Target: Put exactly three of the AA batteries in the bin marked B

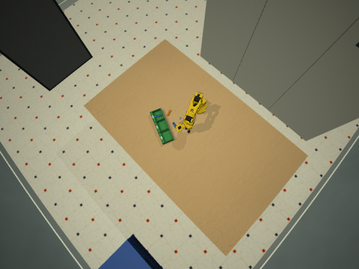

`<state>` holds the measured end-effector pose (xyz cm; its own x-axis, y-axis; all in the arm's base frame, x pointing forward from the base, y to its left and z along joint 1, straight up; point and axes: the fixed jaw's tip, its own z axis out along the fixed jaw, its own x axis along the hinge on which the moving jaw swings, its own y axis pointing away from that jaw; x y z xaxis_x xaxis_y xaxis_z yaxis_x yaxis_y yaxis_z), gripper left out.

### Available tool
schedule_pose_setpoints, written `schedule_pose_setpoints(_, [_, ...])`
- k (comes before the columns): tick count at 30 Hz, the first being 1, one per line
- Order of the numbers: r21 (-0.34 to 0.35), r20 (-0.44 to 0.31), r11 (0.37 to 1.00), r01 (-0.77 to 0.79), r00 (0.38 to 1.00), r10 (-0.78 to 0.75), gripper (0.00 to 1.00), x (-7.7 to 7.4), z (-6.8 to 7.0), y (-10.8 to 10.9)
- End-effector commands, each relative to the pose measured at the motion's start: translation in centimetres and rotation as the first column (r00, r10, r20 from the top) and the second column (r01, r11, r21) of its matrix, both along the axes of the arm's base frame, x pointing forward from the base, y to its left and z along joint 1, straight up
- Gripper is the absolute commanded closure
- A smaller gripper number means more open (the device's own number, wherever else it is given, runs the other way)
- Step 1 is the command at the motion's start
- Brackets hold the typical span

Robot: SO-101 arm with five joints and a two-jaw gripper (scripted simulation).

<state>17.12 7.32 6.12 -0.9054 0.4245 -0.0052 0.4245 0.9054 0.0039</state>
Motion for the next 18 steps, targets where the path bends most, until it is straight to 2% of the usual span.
schedule_pose_setpoints(1, [0.014, 0.041, 1.0, 0.003, 0.999, -0.003, 1.0, 0.5, 0.9, -1.1])
schedule_pose_setpoints(13, [0.014, 0.045, 1.0, 0.006, 0.999, -0.007, 1.0, 0.6, 1.0, -1.7])
schedule_pose_setpoints(18, [0.014, 0.056, 1.0, 0.013, 0.998, -0.014, 1.0, 1.1, 1.2, -2.6])
